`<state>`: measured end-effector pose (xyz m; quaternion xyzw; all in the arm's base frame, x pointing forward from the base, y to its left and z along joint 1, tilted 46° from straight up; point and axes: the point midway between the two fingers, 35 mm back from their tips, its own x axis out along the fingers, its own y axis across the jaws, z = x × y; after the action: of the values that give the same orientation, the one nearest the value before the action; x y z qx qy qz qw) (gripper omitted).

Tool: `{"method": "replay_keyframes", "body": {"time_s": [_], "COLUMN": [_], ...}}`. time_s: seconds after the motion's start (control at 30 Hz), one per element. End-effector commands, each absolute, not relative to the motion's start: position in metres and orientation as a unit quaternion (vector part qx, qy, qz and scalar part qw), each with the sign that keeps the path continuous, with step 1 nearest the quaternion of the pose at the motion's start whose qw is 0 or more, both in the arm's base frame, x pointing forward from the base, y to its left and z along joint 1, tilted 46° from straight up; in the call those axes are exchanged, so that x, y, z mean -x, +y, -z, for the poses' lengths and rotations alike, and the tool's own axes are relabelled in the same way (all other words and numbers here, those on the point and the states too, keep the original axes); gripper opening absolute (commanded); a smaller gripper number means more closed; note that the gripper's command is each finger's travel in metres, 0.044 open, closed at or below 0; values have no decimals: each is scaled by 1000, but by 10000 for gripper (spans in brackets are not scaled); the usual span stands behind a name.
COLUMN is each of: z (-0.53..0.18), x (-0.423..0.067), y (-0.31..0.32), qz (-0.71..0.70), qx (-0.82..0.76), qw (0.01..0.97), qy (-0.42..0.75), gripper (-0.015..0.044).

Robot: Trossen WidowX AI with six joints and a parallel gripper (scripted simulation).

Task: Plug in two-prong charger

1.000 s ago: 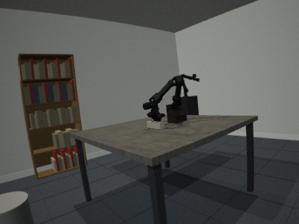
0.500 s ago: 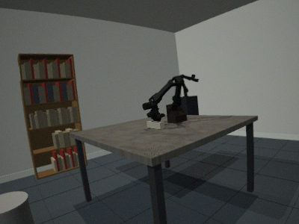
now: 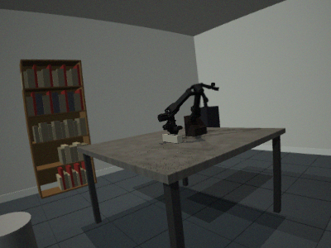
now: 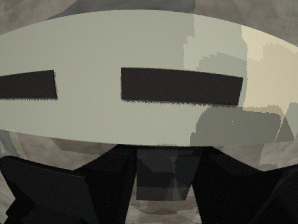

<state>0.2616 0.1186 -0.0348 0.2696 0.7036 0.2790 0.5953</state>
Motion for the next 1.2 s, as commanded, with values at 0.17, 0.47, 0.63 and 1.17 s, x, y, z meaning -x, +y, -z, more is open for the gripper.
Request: {"method": "replay_keyframes", "body": {"time_s": [0.17,0.47,0.63,1.17], "z": [35,35,35,35], "x": [-268,-267,-261,-261], "y": [118,118,119,119], "qz": [-281,-281,-280,-280], "qx": [-265,-265,-269,-269], "qw": [605,605,596,596], "qy": [696,696,703,703], "gripper": [0,0,0,210]}}
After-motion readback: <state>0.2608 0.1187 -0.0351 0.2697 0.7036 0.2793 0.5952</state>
